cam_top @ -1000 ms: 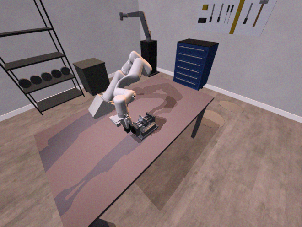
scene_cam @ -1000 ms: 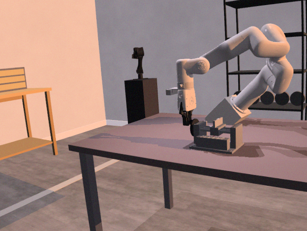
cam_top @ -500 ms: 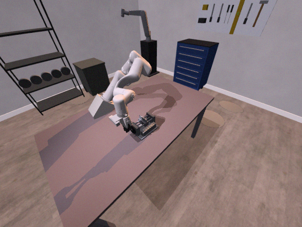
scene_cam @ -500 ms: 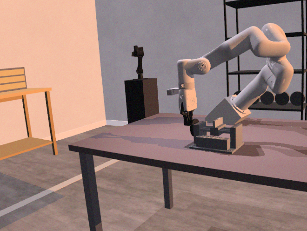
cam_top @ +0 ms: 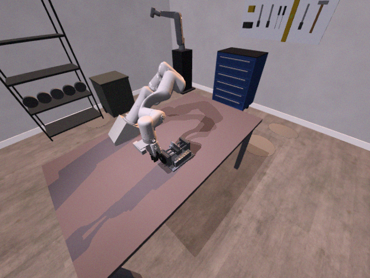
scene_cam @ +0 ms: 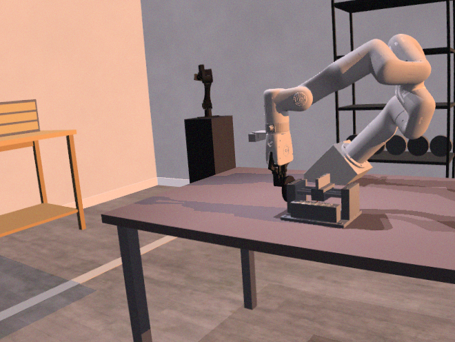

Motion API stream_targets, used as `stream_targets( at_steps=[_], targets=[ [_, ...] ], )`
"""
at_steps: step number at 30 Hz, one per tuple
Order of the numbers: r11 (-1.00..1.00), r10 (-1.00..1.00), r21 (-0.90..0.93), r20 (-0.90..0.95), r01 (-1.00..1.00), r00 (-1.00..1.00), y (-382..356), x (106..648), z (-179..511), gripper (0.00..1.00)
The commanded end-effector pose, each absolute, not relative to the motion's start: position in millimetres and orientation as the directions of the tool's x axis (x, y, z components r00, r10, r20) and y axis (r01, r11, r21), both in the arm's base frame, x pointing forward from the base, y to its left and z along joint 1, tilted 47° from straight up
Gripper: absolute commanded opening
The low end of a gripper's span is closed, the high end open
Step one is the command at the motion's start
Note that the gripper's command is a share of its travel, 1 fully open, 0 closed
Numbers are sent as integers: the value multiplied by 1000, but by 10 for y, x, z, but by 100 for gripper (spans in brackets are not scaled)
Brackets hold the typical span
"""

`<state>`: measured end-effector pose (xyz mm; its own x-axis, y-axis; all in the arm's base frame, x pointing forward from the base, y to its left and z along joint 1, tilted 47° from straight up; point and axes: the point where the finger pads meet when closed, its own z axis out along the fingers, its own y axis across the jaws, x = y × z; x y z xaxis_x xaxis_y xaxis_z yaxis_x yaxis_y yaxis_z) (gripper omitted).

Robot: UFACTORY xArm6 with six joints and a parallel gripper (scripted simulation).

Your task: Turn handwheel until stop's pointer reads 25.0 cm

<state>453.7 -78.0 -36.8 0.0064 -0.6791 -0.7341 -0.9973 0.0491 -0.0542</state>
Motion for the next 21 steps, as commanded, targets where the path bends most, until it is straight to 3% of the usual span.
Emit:
stream_targets(
  at_steps=[1, 21],
  targets=[
    [51, -681, -58, -733, -997, 8, -790, 4536, -362, 6],
    [51, -681, -58, -733, -997, 8, -768, 4505, -382, 6]
  ],
)
